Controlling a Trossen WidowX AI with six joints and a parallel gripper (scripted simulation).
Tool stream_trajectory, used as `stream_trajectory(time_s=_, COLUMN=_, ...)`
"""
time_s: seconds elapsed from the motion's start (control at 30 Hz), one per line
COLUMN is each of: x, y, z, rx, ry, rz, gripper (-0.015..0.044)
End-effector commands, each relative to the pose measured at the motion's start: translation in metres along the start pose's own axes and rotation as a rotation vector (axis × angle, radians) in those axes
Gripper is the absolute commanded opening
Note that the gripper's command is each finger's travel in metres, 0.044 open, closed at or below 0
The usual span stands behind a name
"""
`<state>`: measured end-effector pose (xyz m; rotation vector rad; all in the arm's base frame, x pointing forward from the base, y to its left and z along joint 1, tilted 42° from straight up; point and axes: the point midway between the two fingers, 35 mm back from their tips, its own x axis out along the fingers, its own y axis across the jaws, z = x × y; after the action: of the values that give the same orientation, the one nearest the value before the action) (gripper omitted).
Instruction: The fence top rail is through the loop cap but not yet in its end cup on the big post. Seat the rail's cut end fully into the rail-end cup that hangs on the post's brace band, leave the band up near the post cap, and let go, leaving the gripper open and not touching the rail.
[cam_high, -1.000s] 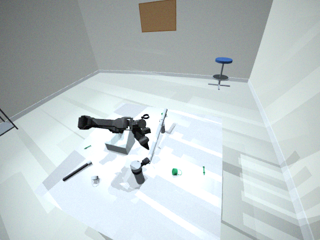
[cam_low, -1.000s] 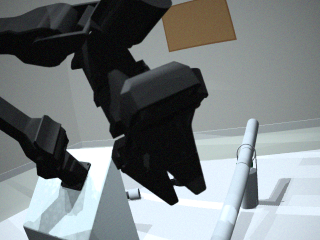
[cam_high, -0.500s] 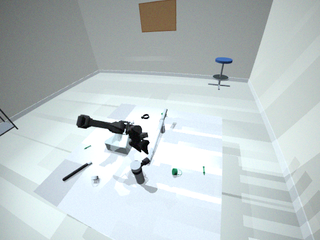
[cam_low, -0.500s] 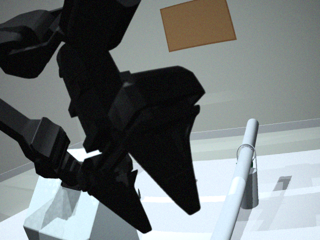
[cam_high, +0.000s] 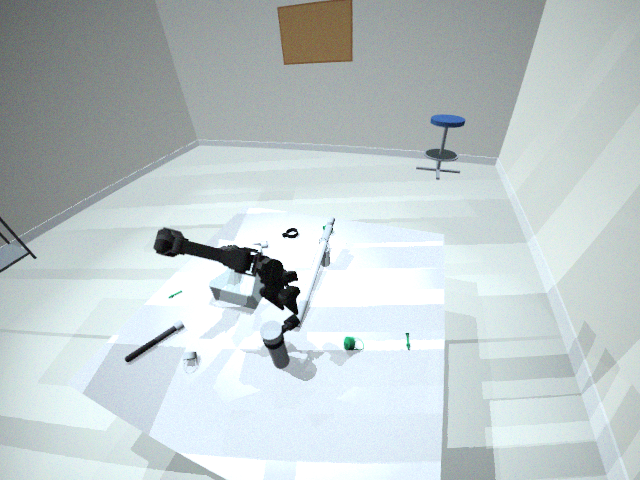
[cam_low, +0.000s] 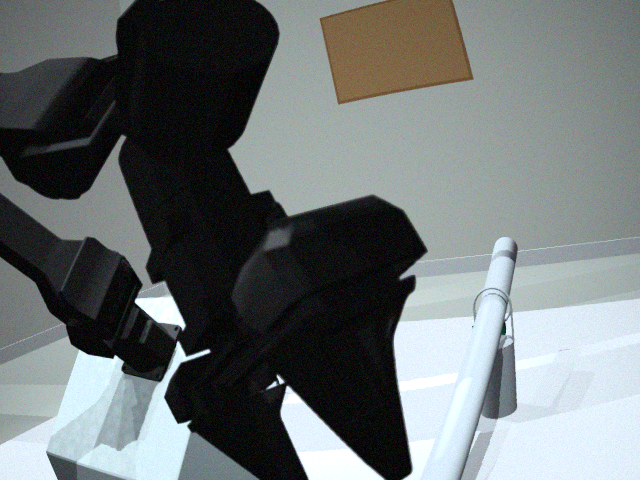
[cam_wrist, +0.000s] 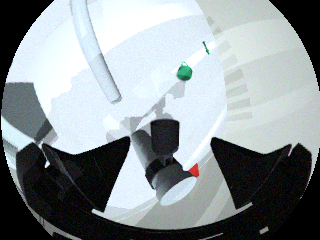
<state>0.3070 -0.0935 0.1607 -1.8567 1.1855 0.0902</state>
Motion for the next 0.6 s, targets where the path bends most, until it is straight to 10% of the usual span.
stream_trajectory(time_s=0.0, x=0.008, y=0.003, z=0.002, rx=-0.009, ry=-0.002, rz=0.010, gripper=0.0440)
stream_trajectory(time_s=0.57, x=0.036, y=0.003, z=0.002, rx=-0.008, ry=-0.002, rz=0.011, gripper=0.0440)
